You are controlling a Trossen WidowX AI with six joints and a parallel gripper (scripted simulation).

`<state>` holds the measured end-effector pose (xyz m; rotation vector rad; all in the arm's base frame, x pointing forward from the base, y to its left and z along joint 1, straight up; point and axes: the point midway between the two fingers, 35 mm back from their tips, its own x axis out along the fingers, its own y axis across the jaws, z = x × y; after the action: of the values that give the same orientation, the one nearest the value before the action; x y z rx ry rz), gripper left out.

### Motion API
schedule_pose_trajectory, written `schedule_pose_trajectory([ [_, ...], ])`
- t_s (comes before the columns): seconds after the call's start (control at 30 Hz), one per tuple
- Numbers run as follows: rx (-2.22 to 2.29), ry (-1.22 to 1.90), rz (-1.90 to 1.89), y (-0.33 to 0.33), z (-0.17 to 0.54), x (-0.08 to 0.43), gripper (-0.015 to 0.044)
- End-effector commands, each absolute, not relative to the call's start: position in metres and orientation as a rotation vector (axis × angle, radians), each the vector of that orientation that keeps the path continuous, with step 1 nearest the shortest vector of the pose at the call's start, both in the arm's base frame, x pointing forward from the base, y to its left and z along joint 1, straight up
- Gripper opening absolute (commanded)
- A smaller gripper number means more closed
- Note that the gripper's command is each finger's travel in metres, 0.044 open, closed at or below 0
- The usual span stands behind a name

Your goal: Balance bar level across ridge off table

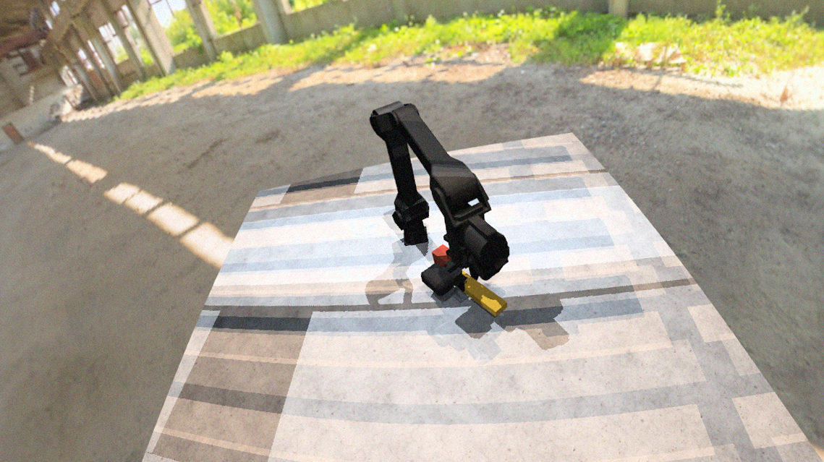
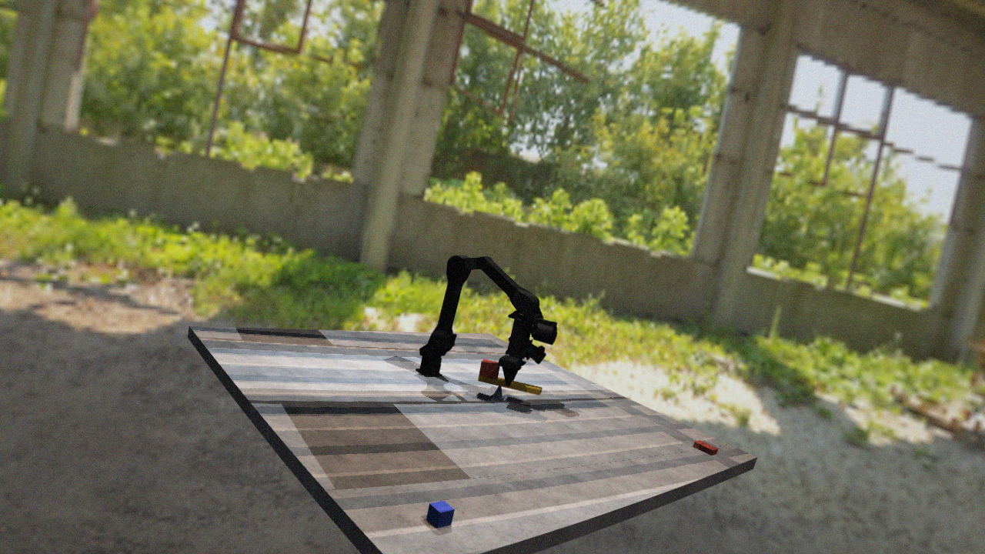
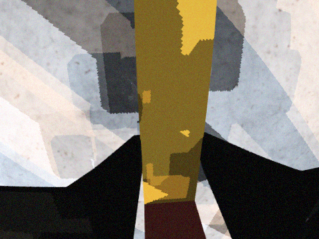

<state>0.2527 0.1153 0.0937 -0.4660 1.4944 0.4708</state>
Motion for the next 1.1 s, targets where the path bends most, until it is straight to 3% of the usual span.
schedule_pose_trajectory([
  [0.0, -0.464, 1.495, 0.469, 0.1153, 0.0930, 0.2526, 0.0000],
  [1.07, -0.464, 1.496, 0.469, 0.1153, 0.0903, 0.2526, 0.0000],
])
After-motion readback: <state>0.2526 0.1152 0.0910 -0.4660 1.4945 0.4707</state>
